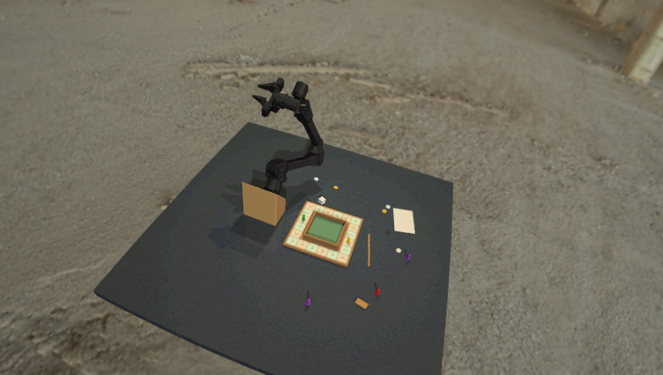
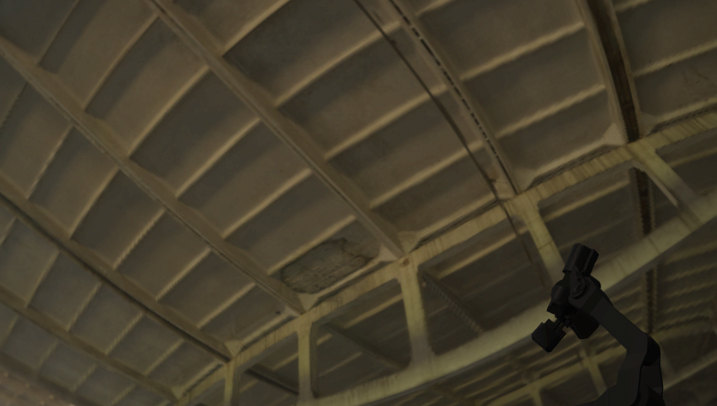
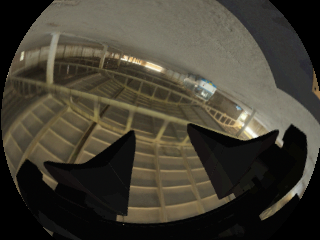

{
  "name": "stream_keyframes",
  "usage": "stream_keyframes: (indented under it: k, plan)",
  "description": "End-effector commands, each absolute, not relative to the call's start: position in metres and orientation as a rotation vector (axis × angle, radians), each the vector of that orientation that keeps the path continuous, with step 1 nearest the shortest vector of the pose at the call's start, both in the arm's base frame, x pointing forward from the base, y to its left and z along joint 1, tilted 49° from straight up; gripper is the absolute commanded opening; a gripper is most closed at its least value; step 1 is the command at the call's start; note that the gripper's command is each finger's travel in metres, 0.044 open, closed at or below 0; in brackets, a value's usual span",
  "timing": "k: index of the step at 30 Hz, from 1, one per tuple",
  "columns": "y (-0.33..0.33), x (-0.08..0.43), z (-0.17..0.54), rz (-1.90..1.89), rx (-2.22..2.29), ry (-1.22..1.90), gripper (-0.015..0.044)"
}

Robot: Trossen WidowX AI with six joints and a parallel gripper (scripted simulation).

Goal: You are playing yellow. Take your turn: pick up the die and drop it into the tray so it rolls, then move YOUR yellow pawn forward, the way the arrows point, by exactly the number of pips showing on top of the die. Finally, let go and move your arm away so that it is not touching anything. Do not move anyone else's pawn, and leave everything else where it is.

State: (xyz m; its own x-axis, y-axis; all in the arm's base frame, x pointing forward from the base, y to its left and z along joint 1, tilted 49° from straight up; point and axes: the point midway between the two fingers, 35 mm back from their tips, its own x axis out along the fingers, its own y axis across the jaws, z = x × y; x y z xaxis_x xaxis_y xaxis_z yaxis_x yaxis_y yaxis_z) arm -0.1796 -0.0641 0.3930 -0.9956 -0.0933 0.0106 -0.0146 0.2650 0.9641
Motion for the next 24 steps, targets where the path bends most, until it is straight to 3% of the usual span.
stream_keyframes:
  k: [1,13,24]
  plan:
    - [-0.127,-0.169,0.371,-1.957,0.465,-2.140,0.0275]
    - [-0.254,-0.039,0.301,-1.809,1.150,-1.096,0.0275]
    - [-0.242,0.133,0.228,-1.330,1.395,-0.195,0.0275]
